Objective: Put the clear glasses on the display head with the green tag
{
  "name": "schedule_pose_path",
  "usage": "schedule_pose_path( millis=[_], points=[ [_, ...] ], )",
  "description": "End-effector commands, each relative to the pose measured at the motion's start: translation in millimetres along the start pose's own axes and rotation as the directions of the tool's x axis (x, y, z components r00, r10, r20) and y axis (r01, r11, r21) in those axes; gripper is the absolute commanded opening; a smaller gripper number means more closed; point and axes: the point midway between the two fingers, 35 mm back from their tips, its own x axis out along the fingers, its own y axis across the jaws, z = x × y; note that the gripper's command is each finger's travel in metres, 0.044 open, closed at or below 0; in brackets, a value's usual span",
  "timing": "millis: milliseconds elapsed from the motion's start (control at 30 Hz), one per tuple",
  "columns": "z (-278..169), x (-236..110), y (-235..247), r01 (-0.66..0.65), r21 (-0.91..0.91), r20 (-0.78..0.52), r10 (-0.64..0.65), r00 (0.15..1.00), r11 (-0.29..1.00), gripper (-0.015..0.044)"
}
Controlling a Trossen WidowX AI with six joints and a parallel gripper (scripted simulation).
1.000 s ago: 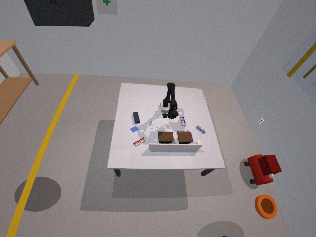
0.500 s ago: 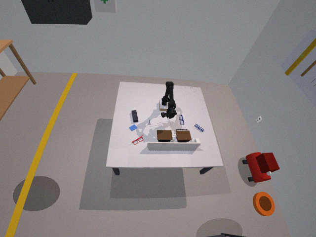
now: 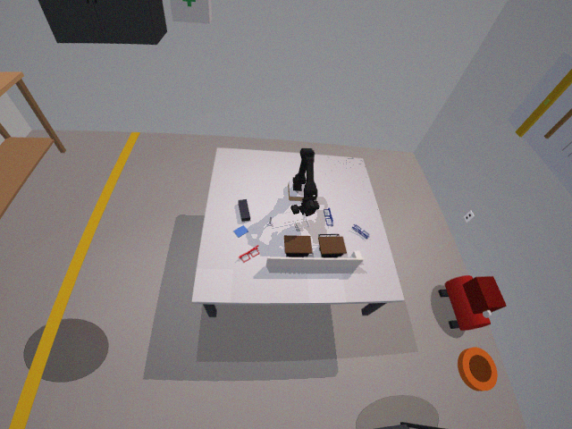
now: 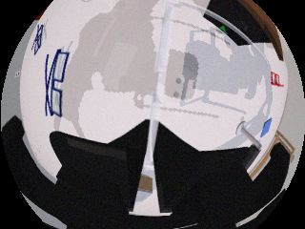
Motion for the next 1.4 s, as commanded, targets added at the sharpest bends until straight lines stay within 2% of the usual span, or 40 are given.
schedule_pose_path(
  millis=[0,1367],
  points=[
    [-2,6,0,0.003,0.004,-0.008,-0.003,1.000,1.000,0.0000],
    [-6,43,0,0.003,0.004,-0.008,-0.003,1.000,1.000,0.0000]
  ],
)
